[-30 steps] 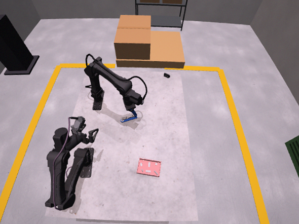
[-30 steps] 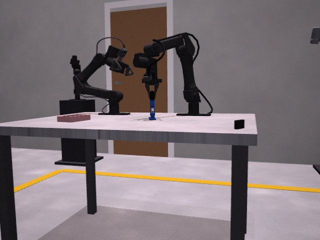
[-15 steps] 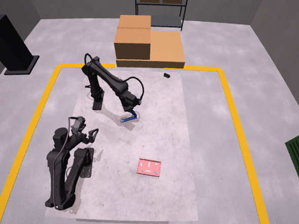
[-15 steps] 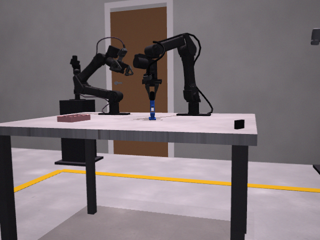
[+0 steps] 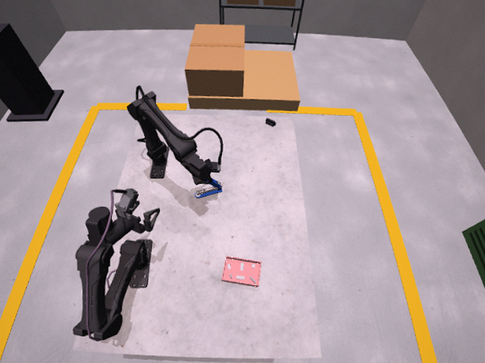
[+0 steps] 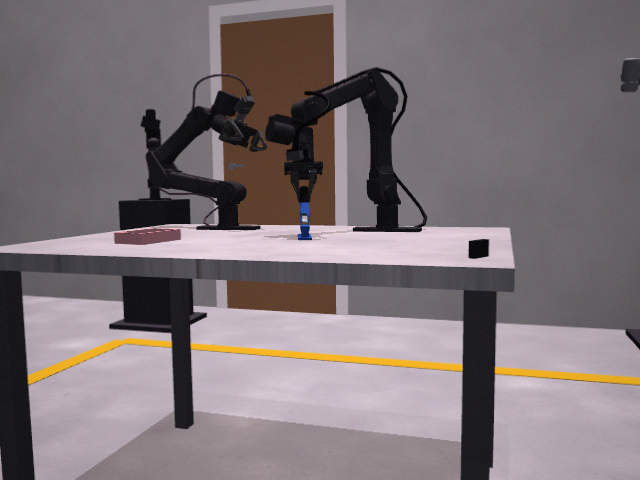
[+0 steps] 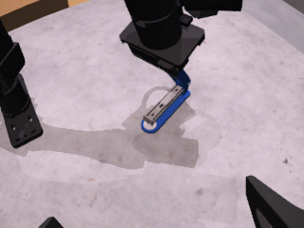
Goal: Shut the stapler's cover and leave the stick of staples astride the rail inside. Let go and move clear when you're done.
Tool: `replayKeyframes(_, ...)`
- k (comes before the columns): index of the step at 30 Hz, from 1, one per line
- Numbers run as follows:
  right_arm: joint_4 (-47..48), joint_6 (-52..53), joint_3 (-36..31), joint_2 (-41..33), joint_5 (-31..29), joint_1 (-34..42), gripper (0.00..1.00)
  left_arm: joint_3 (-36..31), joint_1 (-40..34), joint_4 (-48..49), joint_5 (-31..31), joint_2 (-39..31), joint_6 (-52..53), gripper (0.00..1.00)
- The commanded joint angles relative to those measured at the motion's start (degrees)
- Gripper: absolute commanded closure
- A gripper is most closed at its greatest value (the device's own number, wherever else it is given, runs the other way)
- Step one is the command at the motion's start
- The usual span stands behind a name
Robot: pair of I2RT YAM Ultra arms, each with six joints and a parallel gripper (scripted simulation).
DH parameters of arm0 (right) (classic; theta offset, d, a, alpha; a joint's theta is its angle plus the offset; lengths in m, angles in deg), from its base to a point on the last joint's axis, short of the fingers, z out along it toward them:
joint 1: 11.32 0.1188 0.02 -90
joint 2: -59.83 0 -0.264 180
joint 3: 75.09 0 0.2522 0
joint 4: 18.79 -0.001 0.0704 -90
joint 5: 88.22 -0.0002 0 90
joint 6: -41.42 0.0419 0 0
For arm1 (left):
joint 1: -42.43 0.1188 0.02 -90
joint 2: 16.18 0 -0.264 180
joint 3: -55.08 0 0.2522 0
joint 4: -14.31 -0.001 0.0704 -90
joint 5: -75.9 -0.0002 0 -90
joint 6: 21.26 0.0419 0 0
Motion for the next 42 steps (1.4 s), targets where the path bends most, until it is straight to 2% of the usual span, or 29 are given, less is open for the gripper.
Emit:
replayKeyframes(1, 0.21, 0.59, -0.03, -0.36, -0.63, 0.71, 0.00, -1.62, -1.10, 1.73, 2.18, -1.42, -2.03, 1.00)
replayKeyframes(21, 0.21, 0.59, -0.03, -0.36, -0.63, 0.71, 0.00, -12.25, -11.58, 10.87, 16.94, -3.67, -10.97, 1.00)
replayKeyframes(42, 0.21, 0.59, -0.03, -0.36, -0.63, 0.71, 0.00, -20.46, -21.36, 18.99, 32.62, 1.37, -20.88, 1.00)
